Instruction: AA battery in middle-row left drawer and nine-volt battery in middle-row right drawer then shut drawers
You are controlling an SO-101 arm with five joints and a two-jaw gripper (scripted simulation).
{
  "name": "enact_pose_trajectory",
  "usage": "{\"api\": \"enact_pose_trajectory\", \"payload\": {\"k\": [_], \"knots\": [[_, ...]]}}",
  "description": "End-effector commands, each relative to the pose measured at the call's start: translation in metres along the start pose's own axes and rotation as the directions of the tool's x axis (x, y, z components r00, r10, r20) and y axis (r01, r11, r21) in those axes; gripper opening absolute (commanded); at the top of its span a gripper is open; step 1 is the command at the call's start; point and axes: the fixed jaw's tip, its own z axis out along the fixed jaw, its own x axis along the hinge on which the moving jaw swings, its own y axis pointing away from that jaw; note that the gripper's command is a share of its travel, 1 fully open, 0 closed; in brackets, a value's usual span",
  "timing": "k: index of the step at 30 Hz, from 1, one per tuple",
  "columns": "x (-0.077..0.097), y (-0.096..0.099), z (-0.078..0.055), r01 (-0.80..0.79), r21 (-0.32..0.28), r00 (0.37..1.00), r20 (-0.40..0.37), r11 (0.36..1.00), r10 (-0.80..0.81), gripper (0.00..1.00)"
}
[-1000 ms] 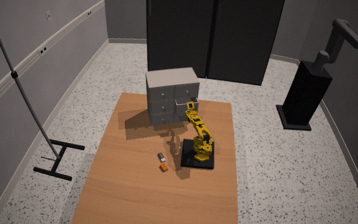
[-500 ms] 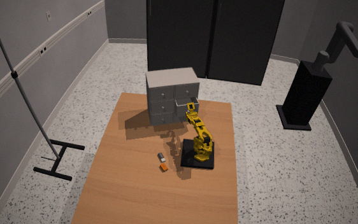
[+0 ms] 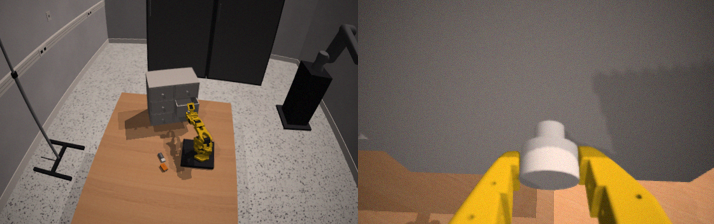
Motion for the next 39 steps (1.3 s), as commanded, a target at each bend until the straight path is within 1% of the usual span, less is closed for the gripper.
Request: {"api": "enact_pose_trajectory", "payload": {"k": [1, 18, 37, 39], "knots": [[-0.0003, 0.0021, -0.0022, 0.006, -0.009, 1.0, 0.007, 1.0, -0.006, 0.0], [0.0017, 0.0025, -0.0076, 0.007, -0.01, 1.0, 0.007, 1.0, -0.007, 0.0], [0.002, 0.0025, -0.0082, 0.007, -0.011, 1.0, 0.007, 1.0, -0.007, 0.0], [0.002, 0.0025, -0.0082, 0.007, -0.011, 1.0, 0.007, 1.0, -0.007, 0.02]]}}
